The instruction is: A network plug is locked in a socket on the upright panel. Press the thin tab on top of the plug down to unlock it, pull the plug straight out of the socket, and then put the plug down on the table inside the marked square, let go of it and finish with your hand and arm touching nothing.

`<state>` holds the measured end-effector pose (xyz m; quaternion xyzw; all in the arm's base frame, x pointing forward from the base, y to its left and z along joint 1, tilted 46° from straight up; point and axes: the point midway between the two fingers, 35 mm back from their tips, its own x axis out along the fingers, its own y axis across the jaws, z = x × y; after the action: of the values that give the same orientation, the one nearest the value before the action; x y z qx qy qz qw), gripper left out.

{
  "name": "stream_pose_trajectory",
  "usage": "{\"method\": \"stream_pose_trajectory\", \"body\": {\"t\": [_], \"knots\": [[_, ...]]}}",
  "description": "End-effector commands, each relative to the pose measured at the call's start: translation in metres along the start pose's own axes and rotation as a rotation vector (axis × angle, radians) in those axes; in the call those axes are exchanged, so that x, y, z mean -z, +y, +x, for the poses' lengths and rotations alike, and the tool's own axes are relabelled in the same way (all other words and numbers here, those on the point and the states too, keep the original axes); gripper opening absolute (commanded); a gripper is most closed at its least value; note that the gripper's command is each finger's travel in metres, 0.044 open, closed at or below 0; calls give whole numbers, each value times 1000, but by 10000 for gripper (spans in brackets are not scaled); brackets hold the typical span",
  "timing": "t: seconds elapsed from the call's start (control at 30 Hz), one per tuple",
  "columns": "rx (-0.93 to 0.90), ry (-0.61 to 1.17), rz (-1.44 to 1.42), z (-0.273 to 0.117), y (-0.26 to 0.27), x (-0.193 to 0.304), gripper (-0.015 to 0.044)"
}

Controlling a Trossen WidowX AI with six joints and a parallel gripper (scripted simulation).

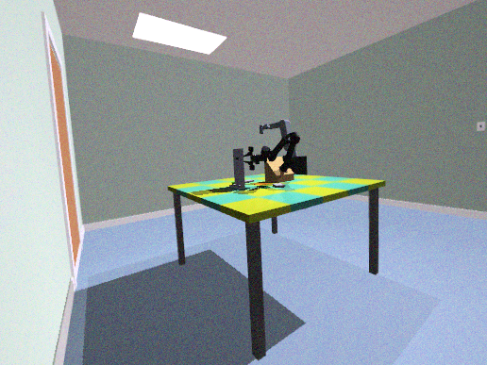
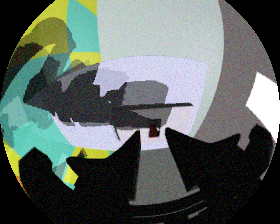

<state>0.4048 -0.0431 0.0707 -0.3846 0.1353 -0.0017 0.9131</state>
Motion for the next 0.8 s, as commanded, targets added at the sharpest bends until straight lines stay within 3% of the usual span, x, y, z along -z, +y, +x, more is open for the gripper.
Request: {"method": "stream_pose_trajectory", "body": {"t": [0.0, 0.77], "knots": [[8, -2, 4, 8, -2, -4, 156], [9, -2, 4, 8, -2, -4, 23]]}}
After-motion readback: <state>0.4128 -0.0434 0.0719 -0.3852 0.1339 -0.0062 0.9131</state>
